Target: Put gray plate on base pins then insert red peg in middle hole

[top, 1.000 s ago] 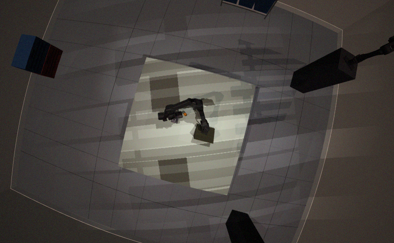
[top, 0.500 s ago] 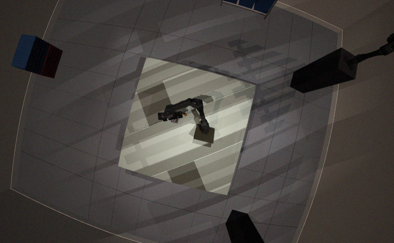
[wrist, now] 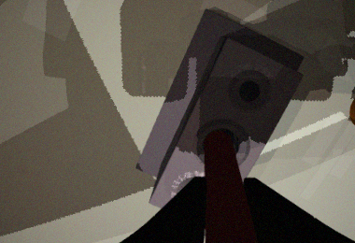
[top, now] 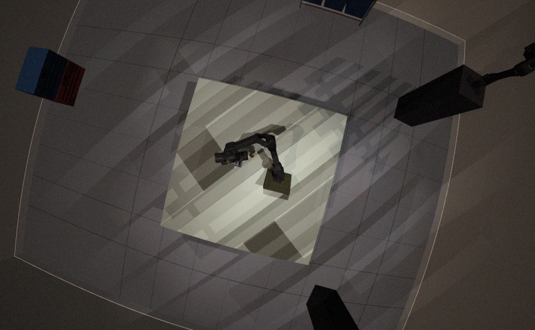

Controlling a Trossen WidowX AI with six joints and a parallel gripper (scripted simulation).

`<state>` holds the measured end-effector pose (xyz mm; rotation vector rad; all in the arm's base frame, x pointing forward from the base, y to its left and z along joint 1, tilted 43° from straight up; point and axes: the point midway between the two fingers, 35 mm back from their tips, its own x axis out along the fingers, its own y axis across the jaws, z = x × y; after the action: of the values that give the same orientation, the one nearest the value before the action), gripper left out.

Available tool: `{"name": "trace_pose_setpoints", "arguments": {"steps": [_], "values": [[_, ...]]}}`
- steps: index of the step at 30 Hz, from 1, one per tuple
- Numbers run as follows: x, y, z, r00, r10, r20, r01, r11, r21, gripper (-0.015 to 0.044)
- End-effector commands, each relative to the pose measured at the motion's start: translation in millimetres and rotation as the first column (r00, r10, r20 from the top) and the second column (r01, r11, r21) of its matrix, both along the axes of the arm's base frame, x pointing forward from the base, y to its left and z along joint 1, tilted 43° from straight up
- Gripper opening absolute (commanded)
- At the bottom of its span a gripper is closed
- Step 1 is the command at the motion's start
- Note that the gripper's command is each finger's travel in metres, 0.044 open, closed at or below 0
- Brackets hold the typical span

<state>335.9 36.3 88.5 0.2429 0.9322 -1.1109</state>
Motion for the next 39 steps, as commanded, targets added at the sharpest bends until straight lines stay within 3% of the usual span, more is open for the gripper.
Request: {"name": "trace_pose_setpoints", "arguments": {"steps": [1, 8, 14, 39], "values": [[0.0, 0.0, 0.0, 1.0, 0.0, 0.0, 0.0, 1.0, 0.0, 0.0], [0.0, 0.0, 0.0, 1.0, 0.0, 0.0, 0.0, 1.0, 0.0, 0.0], [0.0, 0.0, 0.0, 1.0, 0.0, 0.0, 0.0, 1.0, 0.0, 0.015], [-5.1, 4.2, 4.6, 1.0, 0.006, -0.01, -0.006, 1.0, -0.007, 0.015]]}}
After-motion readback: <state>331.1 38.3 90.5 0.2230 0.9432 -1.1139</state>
